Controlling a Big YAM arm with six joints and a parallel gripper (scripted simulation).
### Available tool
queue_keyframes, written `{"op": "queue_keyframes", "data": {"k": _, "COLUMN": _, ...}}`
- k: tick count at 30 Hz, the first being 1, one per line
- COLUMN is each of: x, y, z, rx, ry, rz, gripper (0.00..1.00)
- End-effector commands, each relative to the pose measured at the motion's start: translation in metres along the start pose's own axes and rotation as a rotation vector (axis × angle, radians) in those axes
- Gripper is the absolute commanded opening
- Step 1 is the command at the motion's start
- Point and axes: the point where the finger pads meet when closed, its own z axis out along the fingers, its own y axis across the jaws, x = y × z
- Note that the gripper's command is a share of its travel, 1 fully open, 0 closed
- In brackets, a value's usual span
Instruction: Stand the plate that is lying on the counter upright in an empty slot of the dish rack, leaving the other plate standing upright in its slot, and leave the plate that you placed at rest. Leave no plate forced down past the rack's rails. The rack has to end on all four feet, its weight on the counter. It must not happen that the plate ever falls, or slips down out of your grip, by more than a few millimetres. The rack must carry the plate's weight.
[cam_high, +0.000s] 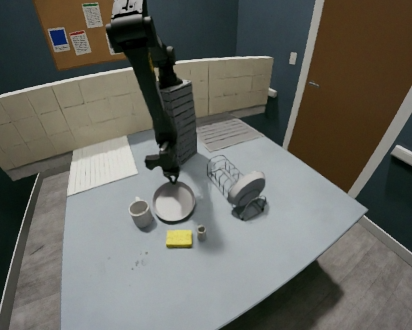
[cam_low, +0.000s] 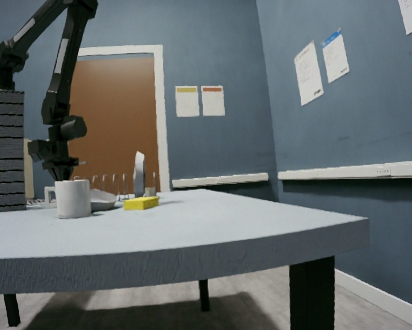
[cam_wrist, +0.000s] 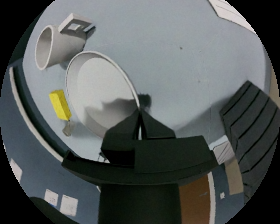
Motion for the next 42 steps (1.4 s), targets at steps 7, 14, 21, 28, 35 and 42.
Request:
{"op": "queue_keyframes", "data": {"k": 7, "x": 0.003, "y": 0.018, "z": -0.015, "rx": 0.083, "ry": -0.002, "rz": 0.002, "gripper": 0.0}}
{"op": "queue_keyframes", "data": {"k": 14, "x": 0.003, "y": 0.025, "z": -0.023, "rx": 0.154, "ry": -0.002, "rz": 0.0, "gripper": 0.0}}
{"op": "queue_keyframes", "data": {"k": 21, "x": 0.004, "y": 0.032, "z": -0.032, "rx": 0.229, "ry": -0.003, "rz": 0.0, "gripper": 0.0}}
{"op": "queue_keyframes", "data": {"k": 28, "x": 0.004, "y": 0.042, "z": -0.045, "rx": 0.32, "ry": -0.003, "rz": 0.0, "gripper": 0.0}}
{"op": "queue_keyframes", "data": {"k": 35, "x": 0.003, "y": 0.036, "z": -0.045, "rx": 0.416, "ry": -0.003, "rz": 0.001, "gripper": 0.0}}
{"op": "queue_keyframes", "data": {"k": 42, "x": 0.004, "y": 0.047, "z": -0.055, "rx": 0.509, "ry": -0.003, "rz": 0.001, "gripper": 0.0}}
